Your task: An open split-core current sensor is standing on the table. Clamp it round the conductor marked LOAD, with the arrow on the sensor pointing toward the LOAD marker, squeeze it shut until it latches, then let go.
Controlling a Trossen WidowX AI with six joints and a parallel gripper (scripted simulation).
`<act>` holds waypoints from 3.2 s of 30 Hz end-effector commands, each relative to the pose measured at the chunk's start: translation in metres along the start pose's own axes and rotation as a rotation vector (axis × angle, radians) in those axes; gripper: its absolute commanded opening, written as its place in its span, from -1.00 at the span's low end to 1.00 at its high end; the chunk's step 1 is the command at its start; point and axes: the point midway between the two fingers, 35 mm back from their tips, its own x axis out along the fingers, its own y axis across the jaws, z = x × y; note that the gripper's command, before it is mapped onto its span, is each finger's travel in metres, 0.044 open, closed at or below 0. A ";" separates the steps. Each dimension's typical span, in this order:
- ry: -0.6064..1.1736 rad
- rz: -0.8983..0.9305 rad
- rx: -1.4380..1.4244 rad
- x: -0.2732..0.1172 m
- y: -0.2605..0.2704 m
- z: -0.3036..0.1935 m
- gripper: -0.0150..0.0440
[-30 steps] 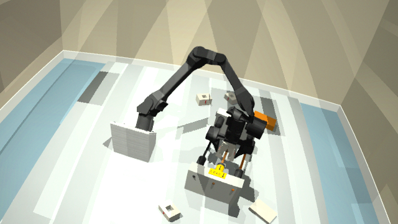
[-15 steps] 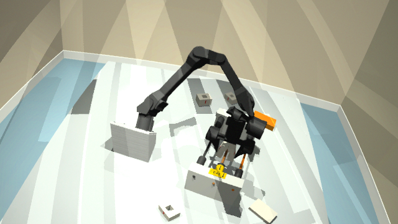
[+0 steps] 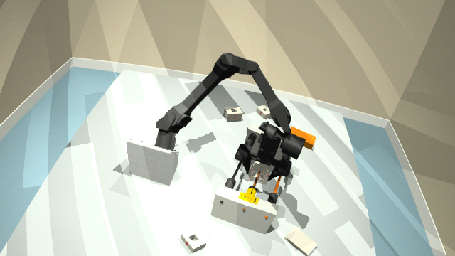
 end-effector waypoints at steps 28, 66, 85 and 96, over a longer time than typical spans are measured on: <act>0.000 0.000 -0.001 0.000 0.000 0.000 -0.49; -0.001 0.008 0.008 -0.013 0.001 -0.001 -0.22; -0.001 0.006 0.009 -0.013 0.001 -0.001 0.56; -0.001 0.006 0.009 -0.013 0.001 -0.001 -0.16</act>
